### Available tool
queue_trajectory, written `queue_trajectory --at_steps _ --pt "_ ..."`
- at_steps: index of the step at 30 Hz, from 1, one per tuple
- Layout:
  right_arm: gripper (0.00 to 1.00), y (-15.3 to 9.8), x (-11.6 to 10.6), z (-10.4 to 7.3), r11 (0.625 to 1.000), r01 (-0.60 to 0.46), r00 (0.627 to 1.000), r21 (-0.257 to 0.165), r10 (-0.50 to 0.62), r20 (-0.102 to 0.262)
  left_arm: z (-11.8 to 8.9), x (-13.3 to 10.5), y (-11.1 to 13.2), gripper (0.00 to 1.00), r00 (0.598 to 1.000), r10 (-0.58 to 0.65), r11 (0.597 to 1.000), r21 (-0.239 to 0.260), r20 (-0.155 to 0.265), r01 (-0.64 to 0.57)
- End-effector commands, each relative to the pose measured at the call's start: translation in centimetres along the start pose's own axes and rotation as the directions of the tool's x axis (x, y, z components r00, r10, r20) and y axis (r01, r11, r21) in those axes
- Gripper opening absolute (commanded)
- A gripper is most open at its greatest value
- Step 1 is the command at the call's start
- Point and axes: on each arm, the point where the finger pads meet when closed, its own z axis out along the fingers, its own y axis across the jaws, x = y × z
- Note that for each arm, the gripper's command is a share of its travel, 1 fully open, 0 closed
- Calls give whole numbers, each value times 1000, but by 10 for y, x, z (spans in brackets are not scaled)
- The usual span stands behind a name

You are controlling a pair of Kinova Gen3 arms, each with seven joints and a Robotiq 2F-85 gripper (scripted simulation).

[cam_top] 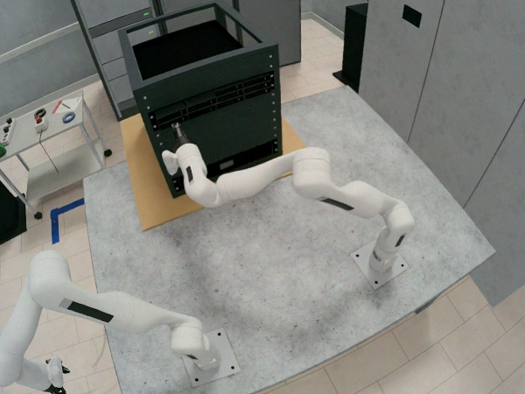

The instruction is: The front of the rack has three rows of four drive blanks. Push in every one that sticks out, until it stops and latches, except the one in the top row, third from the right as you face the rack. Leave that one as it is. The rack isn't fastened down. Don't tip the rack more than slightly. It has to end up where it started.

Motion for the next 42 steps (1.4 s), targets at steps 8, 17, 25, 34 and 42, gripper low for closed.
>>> queue_trajectory --at_steps 8,17,25,34,42 --pt "99 0 2 0 1000 0 1000 2 0 -4 -2 -2 0 1000 1000 -14 1000 6 10 14" --pt "99 0 2 0 1000 0 1000 2 0 -4 -2 -2 0 1000 1000 -14 1000 6 10 14" --pt "99 2 3 1 1000 -2 1000 1 2 -5 -2 -2 0 1000 1000 -14 1000 6 10 14" --pt "99 1 2 10 1000 0 1000 2 0 -4 -2 -2 0 1000 1000 -14 1000 6 10 14" --pt "99 1 2 10 1000 0 1000 2 0 -4 -2 -2 0 1000 1000 -14 1000 6 10 14"
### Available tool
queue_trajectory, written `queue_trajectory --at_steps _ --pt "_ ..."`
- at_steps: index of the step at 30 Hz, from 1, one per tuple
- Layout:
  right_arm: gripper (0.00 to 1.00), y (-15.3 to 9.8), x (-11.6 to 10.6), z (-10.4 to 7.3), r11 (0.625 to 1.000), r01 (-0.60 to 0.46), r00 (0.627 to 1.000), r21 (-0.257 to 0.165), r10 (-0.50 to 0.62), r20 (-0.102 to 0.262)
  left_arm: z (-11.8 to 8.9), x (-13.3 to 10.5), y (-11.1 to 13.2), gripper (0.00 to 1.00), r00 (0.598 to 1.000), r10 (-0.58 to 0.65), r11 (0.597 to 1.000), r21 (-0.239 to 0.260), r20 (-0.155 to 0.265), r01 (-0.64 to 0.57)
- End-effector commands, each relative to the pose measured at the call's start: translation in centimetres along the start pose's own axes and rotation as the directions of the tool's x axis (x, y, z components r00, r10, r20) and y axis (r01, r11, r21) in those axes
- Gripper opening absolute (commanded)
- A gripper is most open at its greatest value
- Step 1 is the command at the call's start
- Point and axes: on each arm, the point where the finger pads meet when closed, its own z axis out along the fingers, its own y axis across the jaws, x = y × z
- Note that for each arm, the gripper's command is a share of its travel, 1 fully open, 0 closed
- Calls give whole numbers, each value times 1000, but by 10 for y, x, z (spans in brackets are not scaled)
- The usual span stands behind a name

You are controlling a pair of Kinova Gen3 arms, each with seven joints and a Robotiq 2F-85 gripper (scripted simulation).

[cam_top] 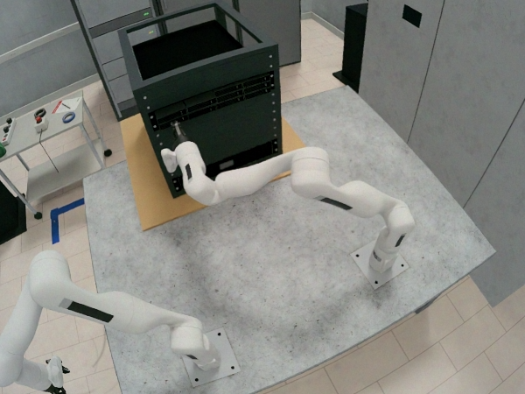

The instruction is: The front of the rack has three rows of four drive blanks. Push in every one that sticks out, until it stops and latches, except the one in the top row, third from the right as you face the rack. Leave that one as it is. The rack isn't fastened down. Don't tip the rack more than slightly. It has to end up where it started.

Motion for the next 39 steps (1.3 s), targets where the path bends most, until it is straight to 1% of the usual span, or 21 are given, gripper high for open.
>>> queue_trajectory --at_steps 1,8,20,27,39 --pt "99 0 1 1 1000 1 1000 4 -1 -3 -2 -2 0 1000 1000 -14 1000 6 10 14" --pt "99 0 2 10 1000 -2 1000 2 2 -5 -2 -2 0 1000 1000 -14 1000 6 10 14" --pt "99 -1 1 11 1000 0 1000 3 0 -4 -2 -2 0 1000 1000 -14 1000 6 10 14" --pt "99 2 2 20 1000 -3 1000 1 3 -6 -2 -2 0 1000 1000 -14 1000 6 10 14" --pt "99 -1 1 21 1000 1 1000 4 -1 -3 -2 -2 0 1000 1000 -14 1000 6 10 14"
